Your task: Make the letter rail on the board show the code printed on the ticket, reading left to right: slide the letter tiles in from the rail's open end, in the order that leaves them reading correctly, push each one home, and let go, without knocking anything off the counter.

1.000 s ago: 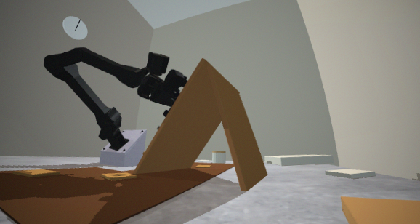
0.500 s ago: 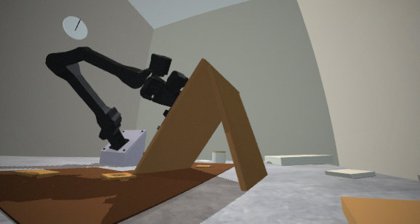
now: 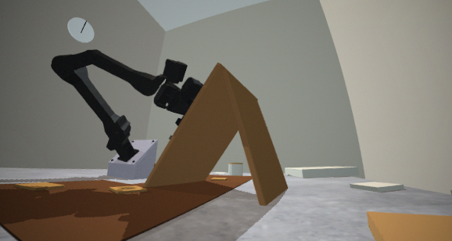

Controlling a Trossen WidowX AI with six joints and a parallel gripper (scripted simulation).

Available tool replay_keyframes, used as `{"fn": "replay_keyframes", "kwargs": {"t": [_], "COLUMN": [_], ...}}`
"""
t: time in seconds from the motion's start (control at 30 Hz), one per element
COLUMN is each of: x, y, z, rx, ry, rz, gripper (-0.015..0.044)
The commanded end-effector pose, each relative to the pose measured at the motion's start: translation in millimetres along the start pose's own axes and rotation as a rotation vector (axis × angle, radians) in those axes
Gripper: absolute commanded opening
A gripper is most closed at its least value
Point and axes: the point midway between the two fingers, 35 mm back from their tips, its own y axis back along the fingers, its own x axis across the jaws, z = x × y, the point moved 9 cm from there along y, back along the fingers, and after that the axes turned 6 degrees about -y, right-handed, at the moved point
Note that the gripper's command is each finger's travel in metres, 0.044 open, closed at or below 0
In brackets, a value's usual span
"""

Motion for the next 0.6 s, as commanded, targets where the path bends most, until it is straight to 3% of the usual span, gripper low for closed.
{"fn": "replay_keyframes", "kwargs": {"t": [0.0, 0.57], "x": [2.7, 12.5], "y": [0.4, 0.4], "z": [0.5, -0.4], "rx": [-0.003, -0.003], "ry": [-0.006, -0.007], "rz": [-0.002, -0.002], "gripper": [0.0, 0.0]}}
